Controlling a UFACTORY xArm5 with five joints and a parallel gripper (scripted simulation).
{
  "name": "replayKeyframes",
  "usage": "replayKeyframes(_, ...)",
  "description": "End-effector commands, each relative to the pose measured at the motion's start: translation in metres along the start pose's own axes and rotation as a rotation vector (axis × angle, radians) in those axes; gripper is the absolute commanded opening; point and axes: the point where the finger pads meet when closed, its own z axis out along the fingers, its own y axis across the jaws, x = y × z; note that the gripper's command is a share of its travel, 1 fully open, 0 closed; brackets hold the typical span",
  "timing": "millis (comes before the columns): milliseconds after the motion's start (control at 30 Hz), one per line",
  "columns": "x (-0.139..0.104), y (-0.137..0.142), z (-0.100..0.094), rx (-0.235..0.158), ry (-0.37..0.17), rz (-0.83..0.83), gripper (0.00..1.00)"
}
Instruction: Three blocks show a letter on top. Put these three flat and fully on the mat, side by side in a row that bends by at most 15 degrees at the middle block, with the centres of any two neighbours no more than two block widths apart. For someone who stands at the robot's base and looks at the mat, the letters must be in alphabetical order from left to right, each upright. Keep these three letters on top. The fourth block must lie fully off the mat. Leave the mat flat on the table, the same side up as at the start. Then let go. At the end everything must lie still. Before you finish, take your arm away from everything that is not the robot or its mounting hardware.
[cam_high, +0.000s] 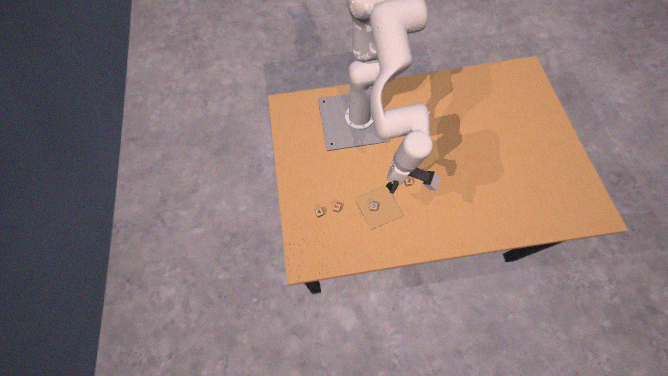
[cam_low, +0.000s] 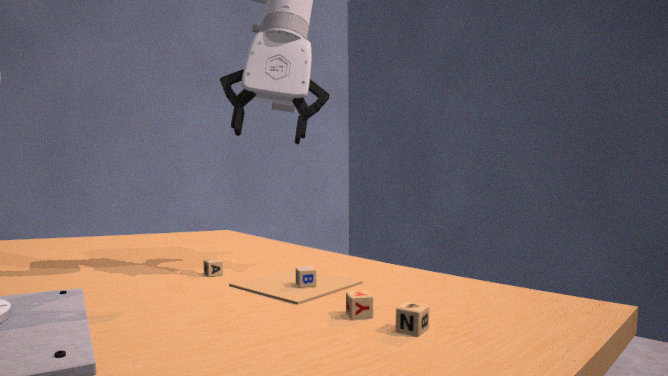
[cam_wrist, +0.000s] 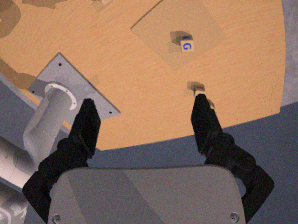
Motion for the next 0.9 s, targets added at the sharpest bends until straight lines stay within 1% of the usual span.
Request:
replayKeyframes(0,0.003,0.000,-0.006,-0.025,0.018,0.137,1.00)
replayKeyframes(367,0.008,-0.003,-0.017,-0.063,0.064,0.456,1.00)
replayKeyframes(433,0.008,-0.003,-0.017,-0.063,0.064,0.456,1.00)
replayKeyframes(467,0.009,-0.003,-0.019,-0.070,0.078,0.536,1.00)
replayKeyframes(867,0.014,-0.006,-0.031,-0.089,0.144,0.867,1.00)
